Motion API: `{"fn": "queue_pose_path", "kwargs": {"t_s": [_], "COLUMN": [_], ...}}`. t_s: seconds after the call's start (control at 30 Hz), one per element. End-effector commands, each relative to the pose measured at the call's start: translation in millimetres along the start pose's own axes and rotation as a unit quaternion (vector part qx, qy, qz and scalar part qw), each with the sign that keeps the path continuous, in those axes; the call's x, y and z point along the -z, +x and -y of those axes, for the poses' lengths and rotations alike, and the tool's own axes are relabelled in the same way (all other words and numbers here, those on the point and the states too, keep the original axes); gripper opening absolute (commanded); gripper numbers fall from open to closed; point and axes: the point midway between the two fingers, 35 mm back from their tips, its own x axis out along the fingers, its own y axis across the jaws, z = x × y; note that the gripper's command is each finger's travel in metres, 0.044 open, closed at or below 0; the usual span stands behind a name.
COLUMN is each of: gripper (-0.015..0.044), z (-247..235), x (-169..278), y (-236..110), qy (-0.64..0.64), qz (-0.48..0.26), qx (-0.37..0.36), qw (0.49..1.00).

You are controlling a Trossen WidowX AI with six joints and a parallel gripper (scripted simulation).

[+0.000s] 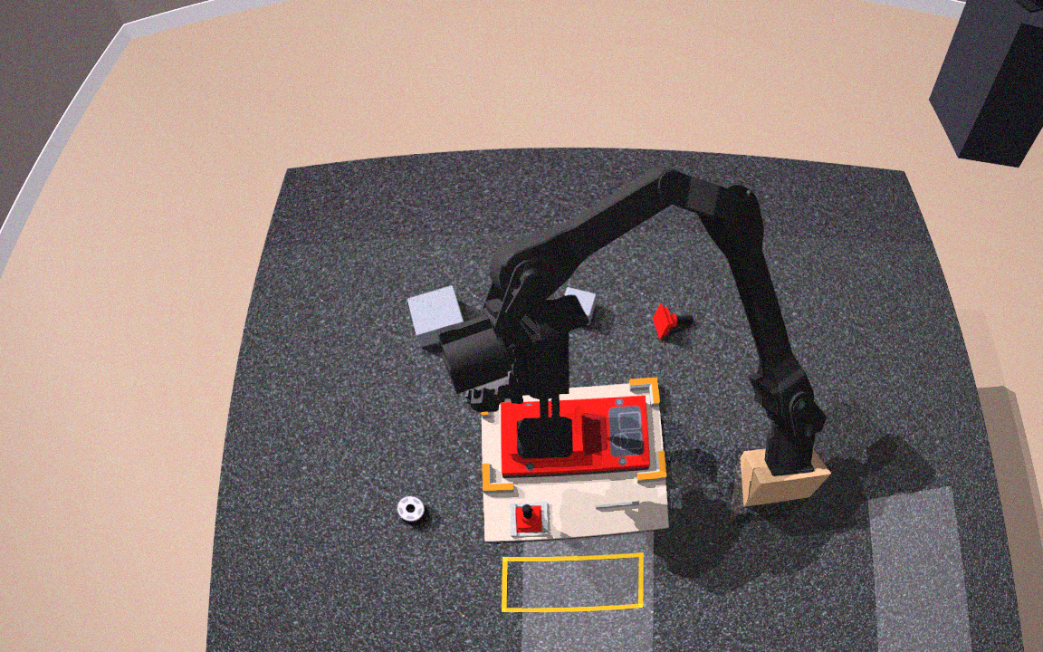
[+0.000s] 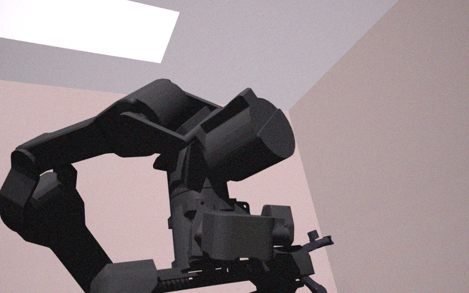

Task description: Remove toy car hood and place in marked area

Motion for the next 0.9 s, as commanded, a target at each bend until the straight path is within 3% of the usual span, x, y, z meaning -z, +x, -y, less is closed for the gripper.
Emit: {"fn": "queue_pose_path", "kwargs": {"t_s": [0.0,0.87], "gripper": [0.0440,0.0440], "z": [1,1], "x": [0,-2], "y": [1,16], "qy": [-0.005,-0.005], "qz": [0.000,0.000], "qx": [0.003,0.003], "qw": [1.000,1.000]}}
